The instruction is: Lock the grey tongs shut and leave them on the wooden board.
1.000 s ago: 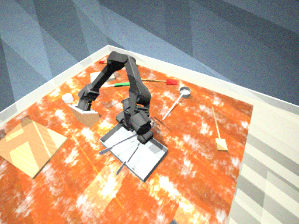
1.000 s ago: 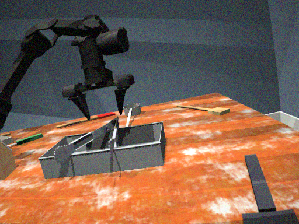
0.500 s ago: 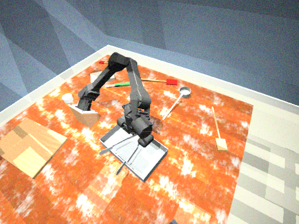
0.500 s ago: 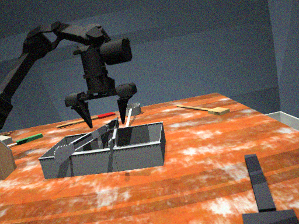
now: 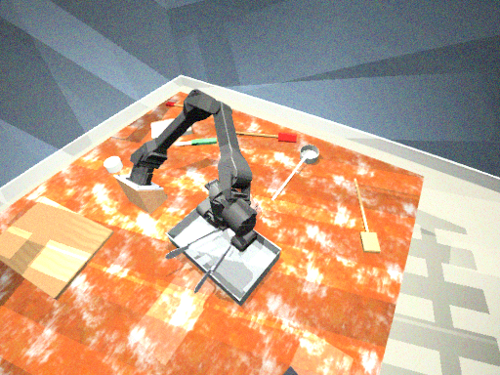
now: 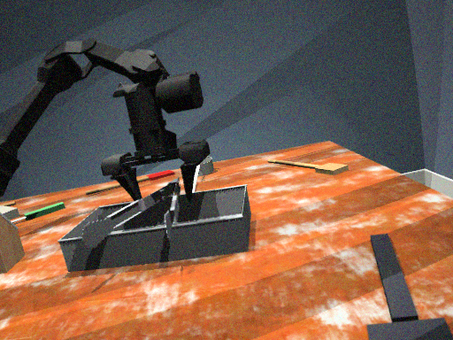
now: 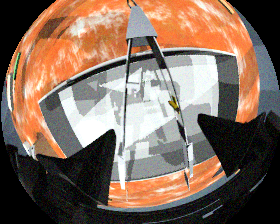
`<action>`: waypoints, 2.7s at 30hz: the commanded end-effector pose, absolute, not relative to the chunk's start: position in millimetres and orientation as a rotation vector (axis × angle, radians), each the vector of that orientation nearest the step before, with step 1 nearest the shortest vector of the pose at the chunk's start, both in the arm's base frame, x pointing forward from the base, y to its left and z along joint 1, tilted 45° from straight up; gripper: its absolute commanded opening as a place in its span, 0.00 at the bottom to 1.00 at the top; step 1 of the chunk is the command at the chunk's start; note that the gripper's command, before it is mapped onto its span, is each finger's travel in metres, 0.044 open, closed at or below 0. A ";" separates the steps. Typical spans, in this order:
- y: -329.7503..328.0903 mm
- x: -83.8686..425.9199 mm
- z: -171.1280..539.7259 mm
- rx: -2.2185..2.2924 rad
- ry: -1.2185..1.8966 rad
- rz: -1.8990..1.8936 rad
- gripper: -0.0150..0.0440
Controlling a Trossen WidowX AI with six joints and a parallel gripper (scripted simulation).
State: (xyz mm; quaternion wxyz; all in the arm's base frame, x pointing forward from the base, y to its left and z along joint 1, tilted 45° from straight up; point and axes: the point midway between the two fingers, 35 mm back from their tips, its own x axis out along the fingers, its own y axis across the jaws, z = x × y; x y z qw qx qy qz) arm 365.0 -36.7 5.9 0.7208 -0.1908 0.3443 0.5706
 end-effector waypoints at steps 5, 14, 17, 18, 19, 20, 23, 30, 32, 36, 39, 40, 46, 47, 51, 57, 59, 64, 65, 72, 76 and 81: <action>-25.2 362.8 -6.1 -0.403 0.767 1.266 1.00; -14.2 362.4 -16.1 -0.401 0.765 1.267 1.00; -11.4 362.2 -18.5 -0.400 0.765 1.267 1.00; -11.2 362.1 -18.7 -0.400 0.765 1.267 1.00; -11.2 362.1 -18.7 -0.400 0.765 1.267 1.00; -11.2 362.1 -18.7 -0.400 0.765 1.267 1.00; -13.5 364.6 -15.1 -0.417 0.758 1.266 0.93; -13.5 364.6 -15.1 -0.417 0.758 1.266 0.85; -13.5 364.6 -15.1 -0.417 0.758 1.266 0.83; -13.5 364.6 -15.1 -0.417 0.758 1.266 0.79; -13.5 364.6 -15.1 -0.417 0.758 1.266 0.75; -13.5 364.6 -15.1 -0.417 0.758 1.266 0.74; -13.5 364.6 -15.1 -0.417 0.758 1.266 0.67; -13.5 364.6 -15.1 -0.417 0.758 1.266 0.66; -13.5 364.6 -15.1 -0.417 0.758 1.266 0.62; -13.5 364.6 -15.1 -0.417 0.758 1.266 0.55; -13.5 364.6 -15.1 -0.417 0.758 1.266 0.53; -13.5 364.6 -15.1 -0.417 0.758 1.266 0.47; -13.5 364.6 -15.1 -0.417 0.758 1.266 0.46; -13.5 364.6 -15.1 -0.417 0.758 1.266 0.38; -13.5 364.6 -15.1 -0.417 0.758 1.266 0.33; -13.5 364.6 -15.1 -0.417 0.758 1.266 0.28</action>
